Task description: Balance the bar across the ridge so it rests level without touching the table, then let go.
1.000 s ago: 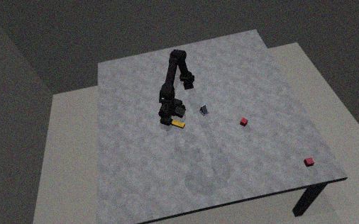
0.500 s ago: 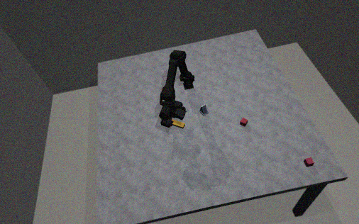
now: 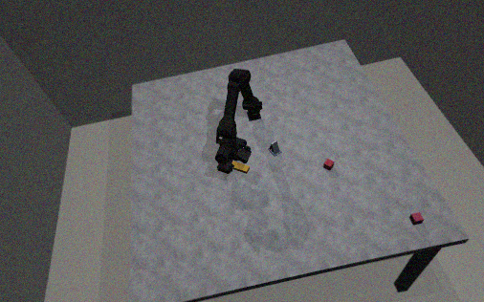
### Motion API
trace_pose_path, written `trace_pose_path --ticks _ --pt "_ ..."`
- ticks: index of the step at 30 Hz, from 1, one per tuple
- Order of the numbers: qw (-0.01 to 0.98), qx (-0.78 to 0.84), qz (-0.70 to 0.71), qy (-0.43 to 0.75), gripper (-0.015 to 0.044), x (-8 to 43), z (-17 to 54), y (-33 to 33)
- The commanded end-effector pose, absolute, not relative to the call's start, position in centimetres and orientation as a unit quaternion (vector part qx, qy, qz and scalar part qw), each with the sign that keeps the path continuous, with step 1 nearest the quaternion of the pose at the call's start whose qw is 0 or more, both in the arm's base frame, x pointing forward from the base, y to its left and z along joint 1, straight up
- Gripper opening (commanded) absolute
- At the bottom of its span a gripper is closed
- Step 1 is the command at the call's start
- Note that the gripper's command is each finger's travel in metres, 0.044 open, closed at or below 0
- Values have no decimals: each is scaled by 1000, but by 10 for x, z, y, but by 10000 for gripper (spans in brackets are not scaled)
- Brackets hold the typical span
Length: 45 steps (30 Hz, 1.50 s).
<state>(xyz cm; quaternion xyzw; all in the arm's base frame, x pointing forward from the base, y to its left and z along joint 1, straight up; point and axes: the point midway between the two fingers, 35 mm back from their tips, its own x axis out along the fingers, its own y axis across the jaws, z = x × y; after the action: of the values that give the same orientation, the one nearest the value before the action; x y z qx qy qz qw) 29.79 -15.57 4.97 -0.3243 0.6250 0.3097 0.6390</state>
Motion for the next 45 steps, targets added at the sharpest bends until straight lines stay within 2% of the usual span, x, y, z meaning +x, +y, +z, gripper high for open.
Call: trace_pose_path --ticks 1,5,11,19,23,45 --pt "638 -326 309 626 315 298 49 -156" --pt "638 -326 309 626 315 298 49 -156" --pt "639 -324 310 625 157 298 50 -156" --pt "639 -324 310 625 104 298 50 -156" --pt "639 -324 310 625 0 299 56 -156" --pt "638 -326 309 625 0 302 112 -158"
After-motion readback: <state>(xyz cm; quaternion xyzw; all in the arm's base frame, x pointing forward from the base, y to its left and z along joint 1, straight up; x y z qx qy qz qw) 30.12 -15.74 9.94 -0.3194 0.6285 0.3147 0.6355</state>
